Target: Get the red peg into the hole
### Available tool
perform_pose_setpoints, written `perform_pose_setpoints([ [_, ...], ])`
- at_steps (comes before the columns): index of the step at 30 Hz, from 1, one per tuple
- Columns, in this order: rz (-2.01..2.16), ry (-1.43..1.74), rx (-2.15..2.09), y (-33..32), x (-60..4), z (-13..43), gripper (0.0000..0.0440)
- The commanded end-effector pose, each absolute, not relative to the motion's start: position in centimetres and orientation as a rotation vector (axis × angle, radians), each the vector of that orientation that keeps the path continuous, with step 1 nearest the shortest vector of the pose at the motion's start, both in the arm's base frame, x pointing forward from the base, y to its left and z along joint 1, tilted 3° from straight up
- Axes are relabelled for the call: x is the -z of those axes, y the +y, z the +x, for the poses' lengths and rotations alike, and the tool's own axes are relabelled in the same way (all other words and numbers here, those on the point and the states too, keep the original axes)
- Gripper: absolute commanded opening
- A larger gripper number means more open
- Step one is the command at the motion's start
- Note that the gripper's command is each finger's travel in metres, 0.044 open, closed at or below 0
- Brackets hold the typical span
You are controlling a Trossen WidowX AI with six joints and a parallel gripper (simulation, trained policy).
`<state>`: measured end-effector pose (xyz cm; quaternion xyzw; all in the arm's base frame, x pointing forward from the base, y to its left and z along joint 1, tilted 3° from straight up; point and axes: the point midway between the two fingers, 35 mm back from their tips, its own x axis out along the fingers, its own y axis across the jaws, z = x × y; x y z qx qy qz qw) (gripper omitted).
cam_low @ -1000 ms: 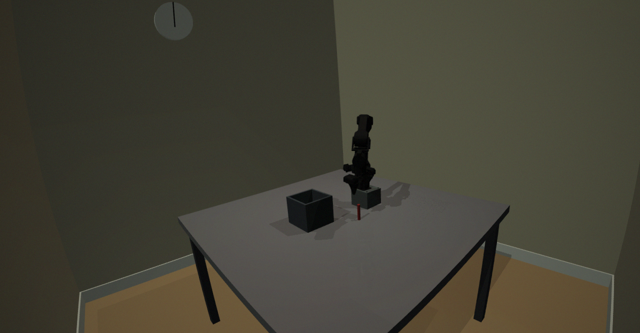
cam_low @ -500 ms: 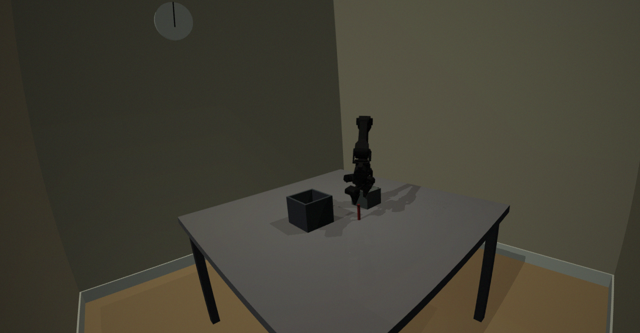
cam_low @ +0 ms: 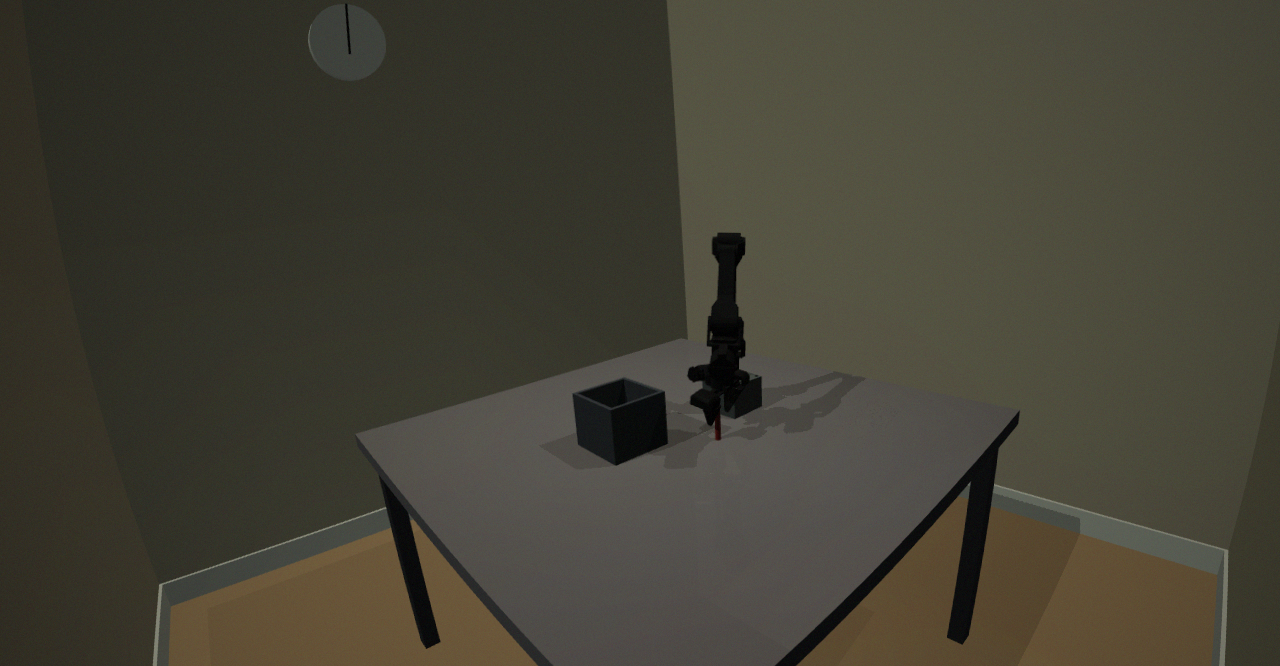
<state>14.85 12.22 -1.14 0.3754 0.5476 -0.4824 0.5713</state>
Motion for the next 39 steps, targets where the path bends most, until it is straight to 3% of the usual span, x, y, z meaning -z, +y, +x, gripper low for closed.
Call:
perform_pose_setpoints([
  [1,0.879,1.277,1.143,12.0,2.1,14.6,0.0343],
  [10,0.895,1.291,1.107,13.3,4.0,15.4,0.0117],
  [15,0.901,1.300,1.070,14.2,4.5,15.9,0.0012],
  [39,1.073,1.245,0.937,17.5,0.0,20.4,0.0000],
])
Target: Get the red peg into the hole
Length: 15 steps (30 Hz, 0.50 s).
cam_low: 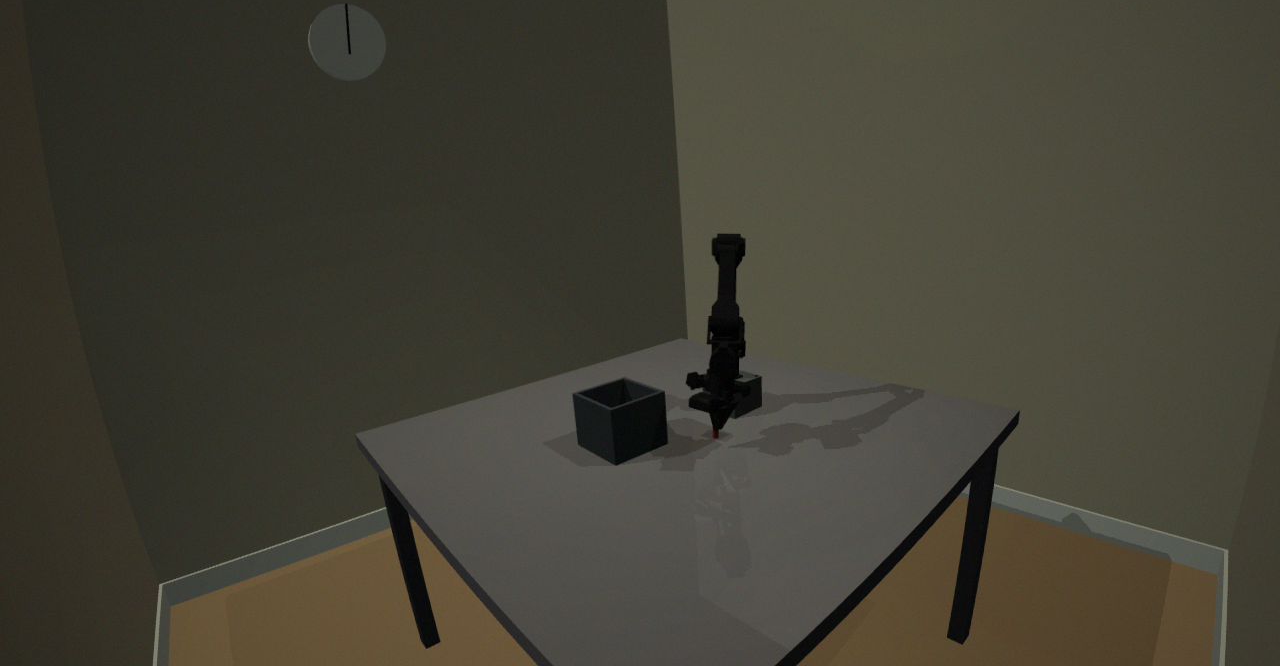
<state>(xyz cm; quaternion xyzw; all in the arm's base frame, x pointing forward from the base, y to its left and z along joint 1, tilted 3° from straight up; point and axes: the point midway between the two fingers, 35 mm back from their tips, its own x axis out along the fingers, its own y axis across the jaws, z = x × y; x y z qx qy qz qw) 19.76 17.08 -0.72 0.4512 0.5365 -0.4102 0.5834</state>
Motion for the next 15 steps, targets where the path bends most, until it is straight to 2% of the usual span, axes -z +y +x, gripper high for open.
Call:
perform_pose_setpoints([
  [1,1.081,1.242,0.928,17.6,-0.3,20.7,0.0000],
  [15,1.156,1.169,0.797,18.4,-5.6,24.9,0.0000],
])
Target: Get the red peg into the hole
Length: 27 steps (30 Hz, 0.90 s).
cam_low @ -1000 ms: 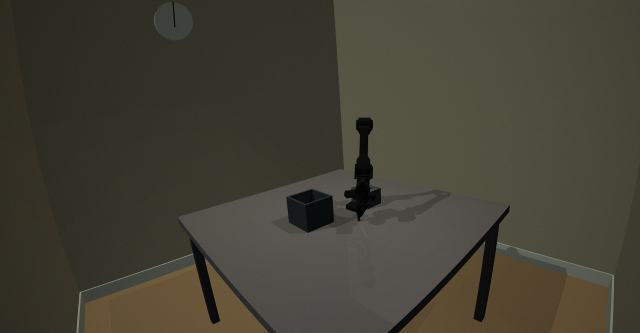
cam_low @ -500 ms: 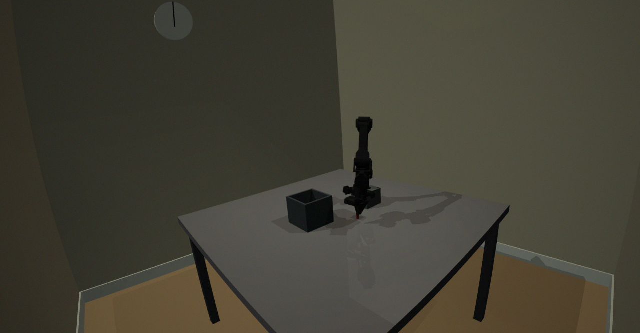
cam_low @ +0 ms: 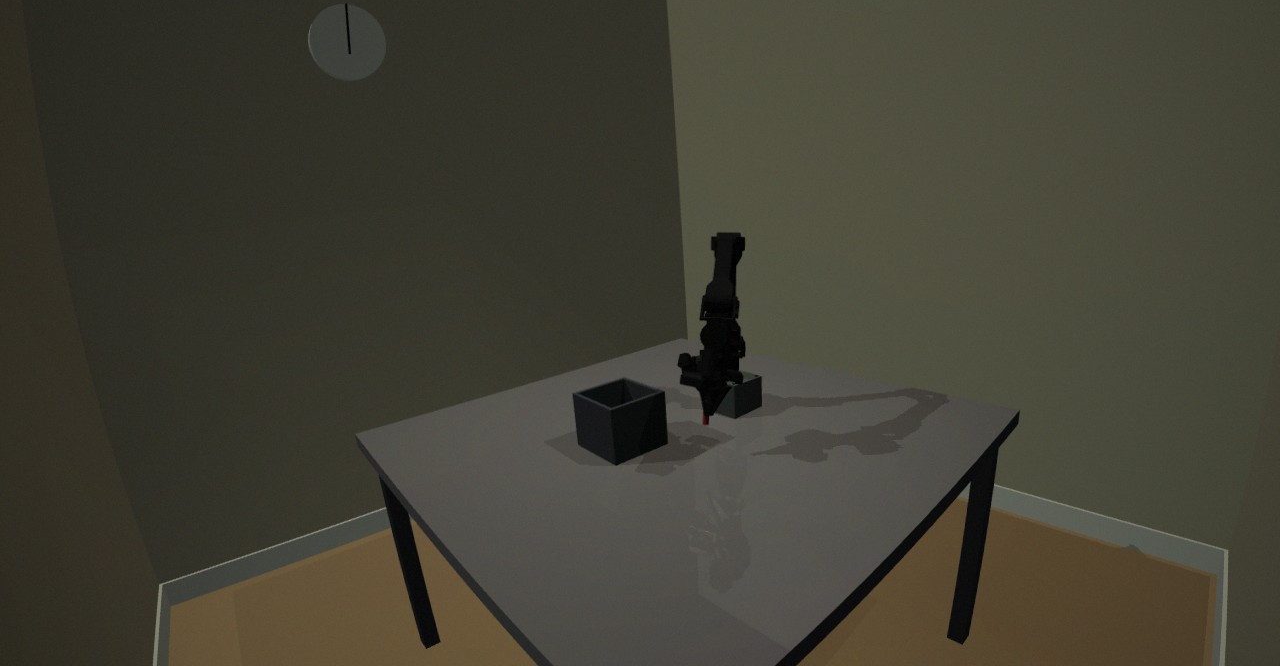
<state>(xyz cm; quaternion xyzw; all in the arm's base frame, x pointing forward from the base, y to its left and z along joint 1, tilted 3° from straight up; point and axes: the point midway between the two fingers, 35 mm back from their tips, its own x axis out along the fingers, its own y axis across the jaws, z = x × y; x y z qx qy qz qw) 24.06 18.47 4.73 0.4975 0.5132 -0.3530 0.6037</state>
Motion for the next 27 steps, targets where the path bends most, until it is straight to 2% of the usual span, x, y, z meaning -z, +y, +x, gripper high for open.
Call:
perform_pose_setpoints([
  [1,1.160,1.162,0.790,18.3,-6.0,25.2,0.0000],
  [14,1.152,1.086,0.774,15.3,-10.2,28.8,0.0000],
  [27,1.120,1.034,0.841,10.5,-11.6,31.0,0.0000],
])
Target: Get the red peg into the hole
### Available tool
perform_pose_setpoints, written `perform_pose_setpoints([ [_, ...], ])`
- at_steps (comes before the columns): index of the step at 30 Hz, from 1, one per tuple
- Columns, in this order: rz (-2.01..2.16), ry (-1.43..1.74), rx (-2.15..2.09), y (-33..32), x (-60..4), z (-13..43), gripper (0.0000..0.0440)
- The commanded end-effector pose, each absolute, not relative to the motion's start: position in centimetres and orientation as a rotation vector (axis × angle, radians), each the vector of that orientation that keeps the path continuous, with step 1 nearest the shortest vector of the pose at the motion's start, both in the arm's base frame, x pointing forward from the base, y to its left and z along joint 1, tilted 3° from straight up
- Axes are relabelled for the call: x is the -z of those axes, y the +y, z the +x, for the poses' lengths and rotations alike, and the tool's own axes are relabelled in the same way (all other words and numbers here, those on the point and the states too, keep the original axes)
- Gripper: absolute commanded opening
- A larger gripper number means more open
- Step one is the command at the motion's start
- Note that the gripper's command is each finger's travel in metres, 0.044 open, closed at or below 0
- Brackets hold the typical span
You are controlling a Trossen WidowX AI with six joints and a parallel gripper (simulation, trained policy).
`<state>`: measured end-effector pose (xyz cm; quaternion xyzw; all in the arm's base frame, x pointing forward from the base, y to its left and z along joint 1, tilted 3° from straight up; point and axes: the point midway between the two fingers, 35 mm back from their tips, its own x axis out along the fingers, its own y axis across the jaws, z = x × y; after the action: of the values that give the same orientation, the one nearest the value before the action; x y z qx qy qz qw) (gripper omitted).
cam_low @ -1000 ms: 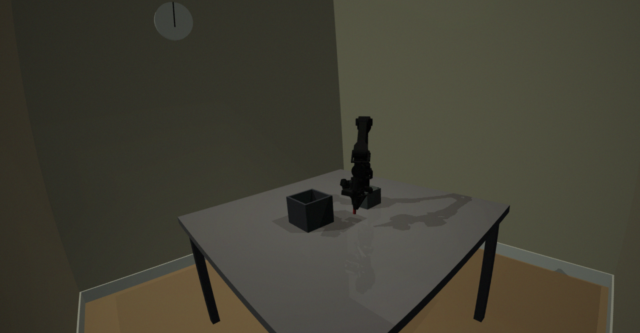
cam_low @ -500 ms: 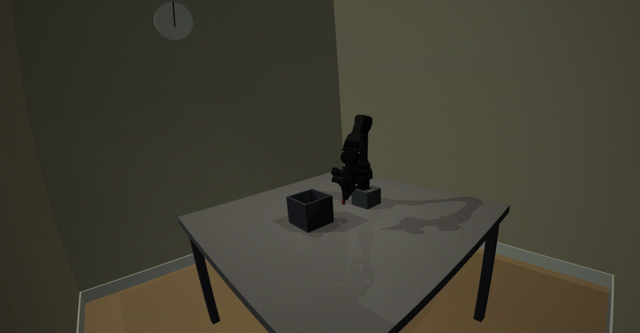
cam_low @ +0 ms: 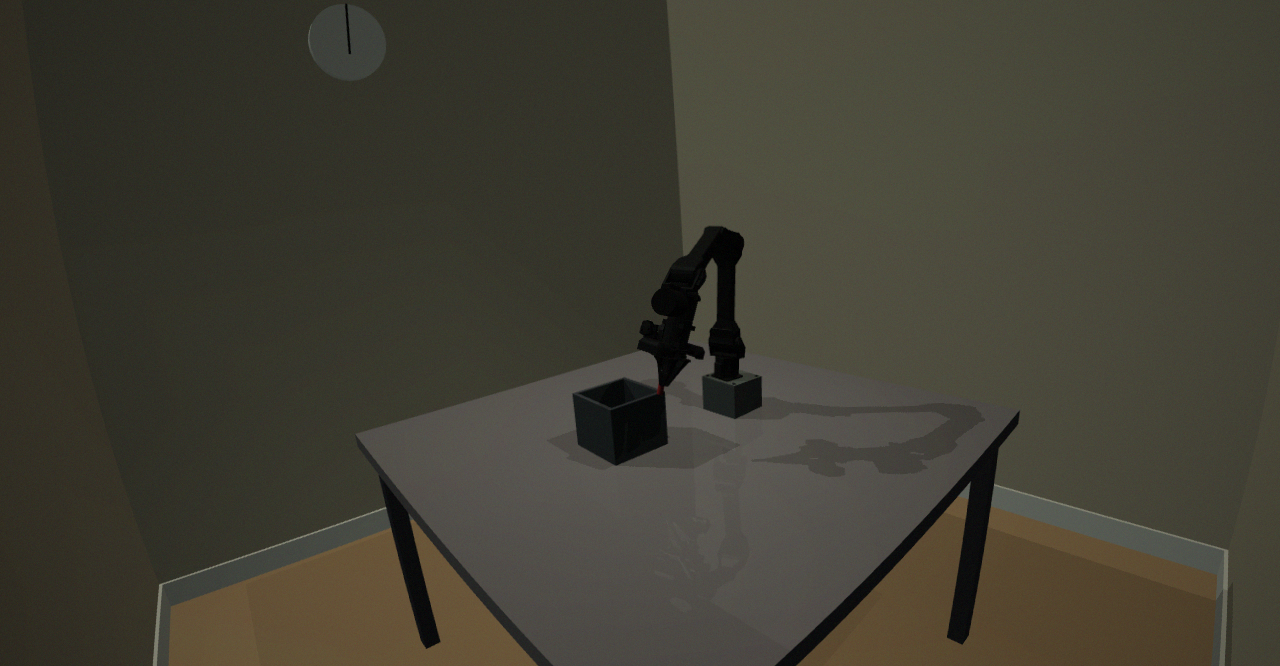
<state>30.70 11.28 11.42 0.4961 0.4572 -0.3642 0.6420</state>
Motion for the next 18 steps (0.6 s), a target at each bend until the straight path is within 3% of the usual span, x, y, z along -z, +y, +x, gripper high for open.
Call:
perform_pose_setpoints([
  [1,1.116,1.033,0.848,10.1,-11.7,31.1,0.0000],
  [18,1.071,1.062,0.951,4.7,-11.1,32.1,0.0000],
])
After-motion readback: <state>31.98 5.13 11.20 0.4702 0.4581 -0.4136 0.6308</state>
